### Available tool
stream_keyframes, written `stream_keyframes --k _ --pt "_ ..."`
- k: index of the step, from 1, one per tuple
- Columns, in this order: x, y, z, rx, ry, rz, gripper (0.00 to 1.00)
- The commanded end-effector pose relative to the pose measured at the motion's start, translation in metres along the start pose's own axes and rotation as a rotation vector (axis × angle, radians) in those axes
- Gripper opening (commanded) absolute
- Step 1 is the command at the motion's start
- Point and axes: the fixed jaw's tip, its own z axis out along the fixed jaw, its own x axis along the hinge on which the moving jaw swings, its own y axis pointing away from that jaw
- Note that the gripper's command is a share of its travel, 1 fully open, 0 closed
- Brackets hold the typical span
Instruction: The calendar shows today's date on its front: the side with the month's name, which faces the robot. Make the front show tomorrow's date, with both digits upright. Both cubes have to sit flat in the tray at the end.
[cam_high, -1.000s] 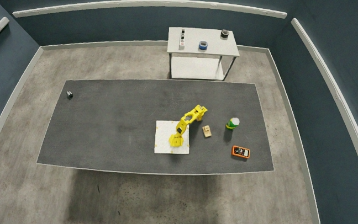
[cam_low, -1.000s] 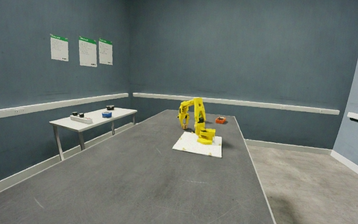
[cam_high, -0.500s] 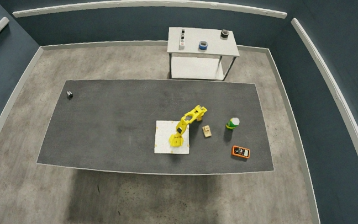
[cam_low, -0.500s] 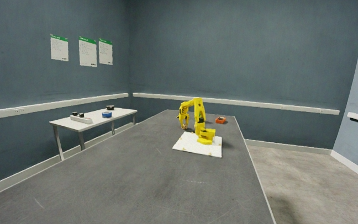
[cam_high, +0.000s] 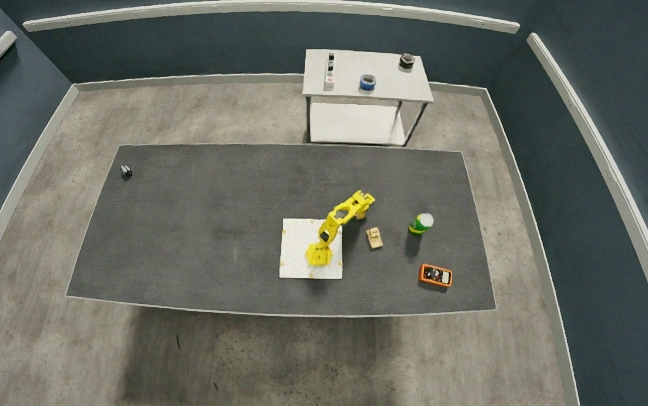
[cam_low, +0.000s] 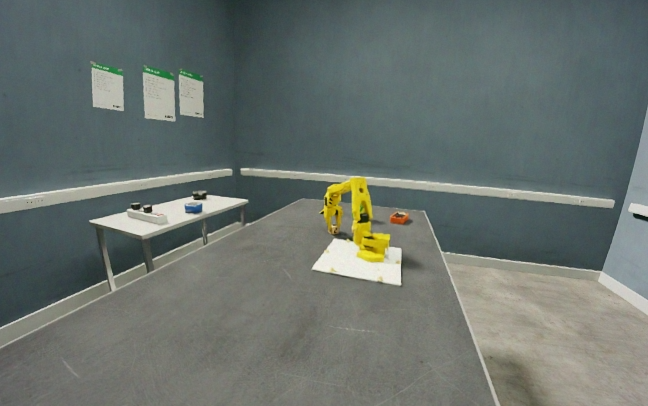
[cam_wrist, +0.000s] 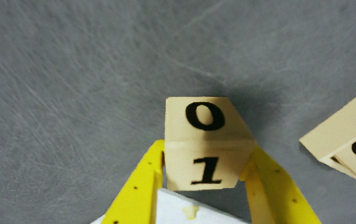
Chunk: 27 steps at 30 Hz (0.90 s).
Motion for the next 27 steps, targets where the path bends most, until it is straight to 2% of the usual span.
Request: stream_keyframes --k 1,27 --pt "0.0041 0.0014 0.0042 0.000 0.022 0.004 0.19" --pt "0.0041 0.0014 0.0042 0.000 0.022 0.004 0.35"
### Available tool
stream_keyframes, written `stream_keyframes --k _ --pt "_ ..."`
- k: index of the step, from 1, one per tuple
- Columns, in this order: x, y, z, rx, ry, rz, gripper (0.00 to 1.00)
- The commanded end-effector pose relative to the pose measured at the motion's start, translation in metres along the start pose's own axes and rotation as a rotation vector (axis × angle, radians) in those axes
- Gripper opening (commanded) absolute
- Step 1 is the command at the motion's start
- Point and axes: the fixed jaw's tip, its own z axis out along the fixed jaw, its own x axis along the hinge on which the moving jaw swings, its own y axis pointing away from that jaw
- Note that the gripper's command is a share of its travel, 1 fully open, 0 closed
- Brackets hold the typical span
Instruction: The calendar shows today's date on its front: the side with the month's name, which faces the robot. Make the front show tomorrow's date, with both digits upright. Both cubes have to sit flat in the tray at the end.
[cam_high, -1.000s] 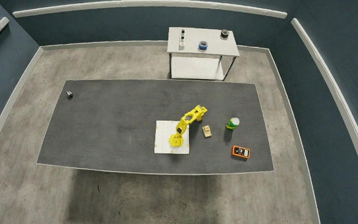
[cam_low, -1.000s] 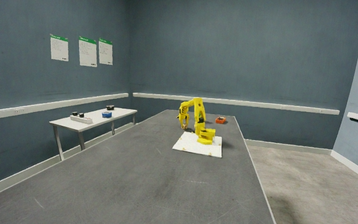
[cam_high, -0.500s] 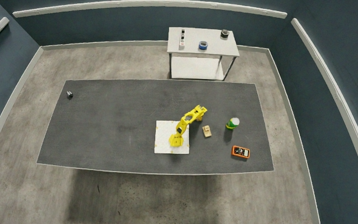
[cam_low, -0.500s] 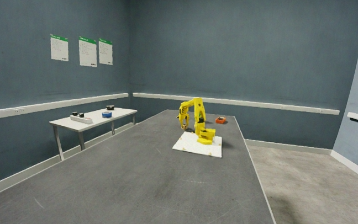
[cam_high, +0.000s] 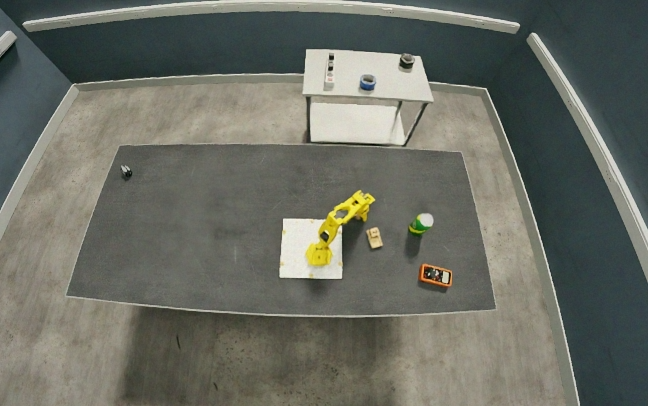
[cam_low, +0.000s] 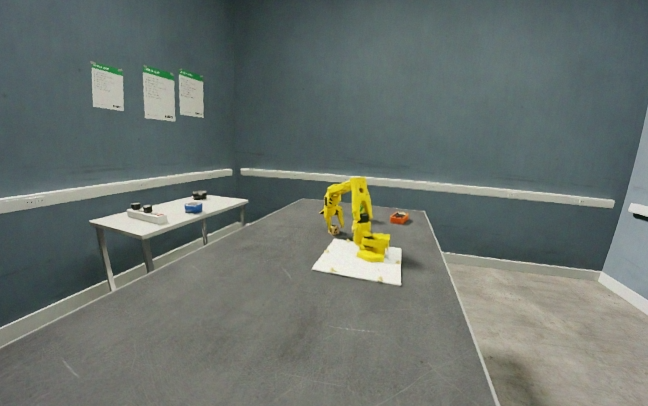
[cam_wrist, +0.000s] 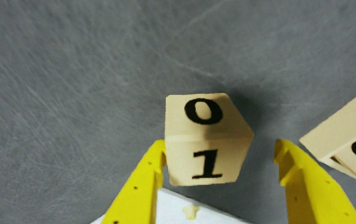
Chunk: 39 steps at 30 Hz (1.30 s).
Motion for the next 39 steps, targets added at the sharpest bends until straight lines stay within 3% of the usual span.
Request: stream_keyframes --k 1,12,31,39 --pt "0.004 0.001 0.004 0.000 0.023 0.004 0.36" --pt "0.003 0.001 0.001 0.000 0.023 0.004 0.36" --pt "0.002 0.001 -0.050 0.000 0.023 0.004 0.36" --pt "0.002 0.001 -0.056 0.000 0.023 0.004 0.36"
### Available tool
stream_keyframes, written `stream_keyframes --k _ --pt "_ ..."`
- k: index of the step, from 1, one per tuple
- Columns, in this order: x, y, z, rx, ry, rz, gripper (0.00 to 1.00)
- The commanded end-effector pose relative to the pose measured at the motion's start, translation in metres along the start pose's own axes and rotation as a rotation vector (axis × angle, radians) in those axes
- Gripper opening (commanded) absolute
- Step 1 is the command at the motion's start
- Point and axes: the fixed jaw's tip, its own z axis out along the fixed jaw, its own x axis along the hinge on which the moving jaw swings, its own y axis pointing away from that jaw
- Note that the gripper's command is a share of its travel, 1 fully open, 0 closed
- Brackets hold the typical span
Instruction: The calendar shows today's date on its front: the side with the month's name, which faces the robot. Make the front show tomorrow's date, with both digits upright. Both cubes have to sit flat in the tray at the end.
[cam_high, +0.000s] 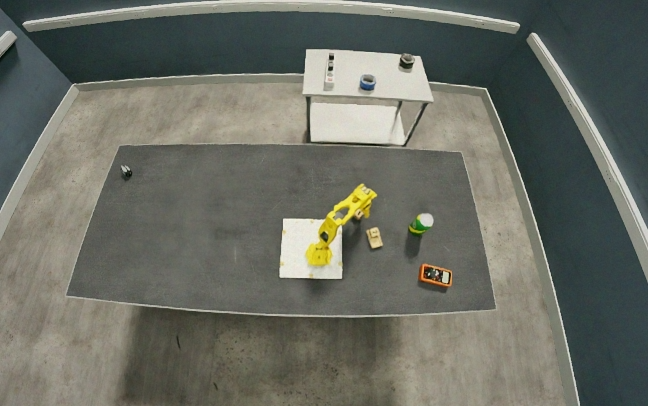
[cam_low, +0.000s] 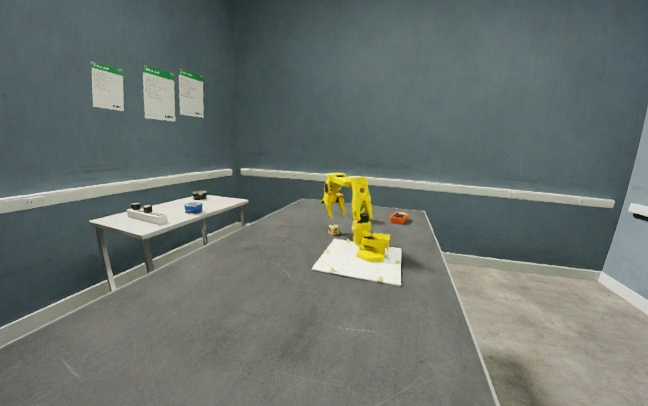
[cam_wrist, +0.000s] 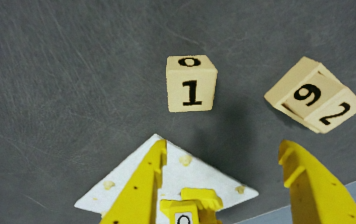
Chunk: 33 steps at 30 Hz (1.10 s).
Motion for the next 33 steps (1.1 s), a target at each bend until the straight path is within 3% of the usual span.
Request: stream_keyframes --k 1,22,27,33 --pt "-0.001 0.001 -0.005 -0.002 -0.016 0.004 0.36" --pt "-0.001 0.002 -0.006 -0.002 -0.026 0.004 0.36" --pt "-0.004 0.002 -0.020 -0.005 -0.098 0.004 0.36" --pt "-0.006 0.002 -0.054 -0.013 -0.266 0.004 0.35"
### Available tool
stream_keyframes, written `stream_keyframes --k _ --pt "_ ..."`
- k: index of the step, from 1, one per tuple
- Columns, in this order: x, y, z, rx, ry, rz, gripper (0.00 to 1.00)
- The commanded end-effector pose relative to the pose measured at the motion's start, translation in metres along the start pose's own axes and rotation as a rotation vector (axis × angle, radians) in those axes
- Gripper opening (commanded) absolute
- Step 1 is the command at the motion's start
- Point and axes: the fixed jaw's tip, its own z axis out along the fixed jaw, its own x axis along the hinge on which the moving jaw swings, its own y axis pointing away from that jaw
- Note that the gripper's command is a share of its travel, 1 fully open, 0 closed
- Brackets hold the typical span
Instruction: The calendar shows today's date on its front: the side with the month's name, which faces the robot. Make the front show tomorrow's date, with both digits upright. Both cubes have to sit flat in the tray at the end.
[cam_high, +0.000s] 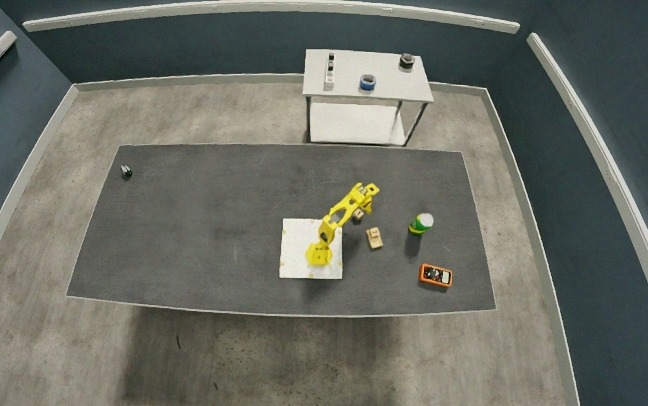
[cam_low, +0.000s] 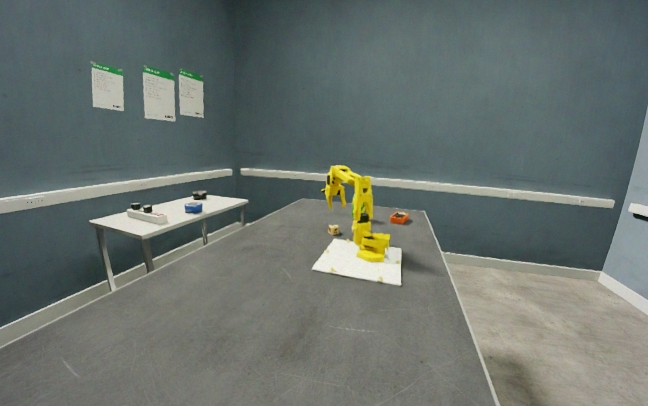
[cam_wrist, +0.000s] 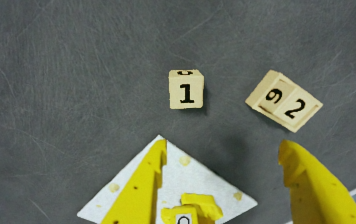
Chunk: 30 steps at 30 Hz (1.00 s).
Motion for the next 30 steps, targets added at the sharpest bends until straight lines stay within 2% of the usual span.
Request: stream_keyframes --k 1,2,9,13,22,30 --pt "-0.004 0.002 -0.019 -0.006 -0.092 0.004 0.35" --pt "-0.004 0.002 -0.019 -0.006 -0.092 0.004 0.35" --pt "-0.006 0.002 -0.056 -0.015 -0.281 0.004 0.35" --pt "-0.005 0.002 -0.066 -0.017 -0.332 0.005 0.35" --pt "-0.005 0.002 -0.068 -0.018 -0.342 0.004 0.35" --pt "-0.008 0.004 -0.063 -0.022 -0.342 -0.001 0.35"
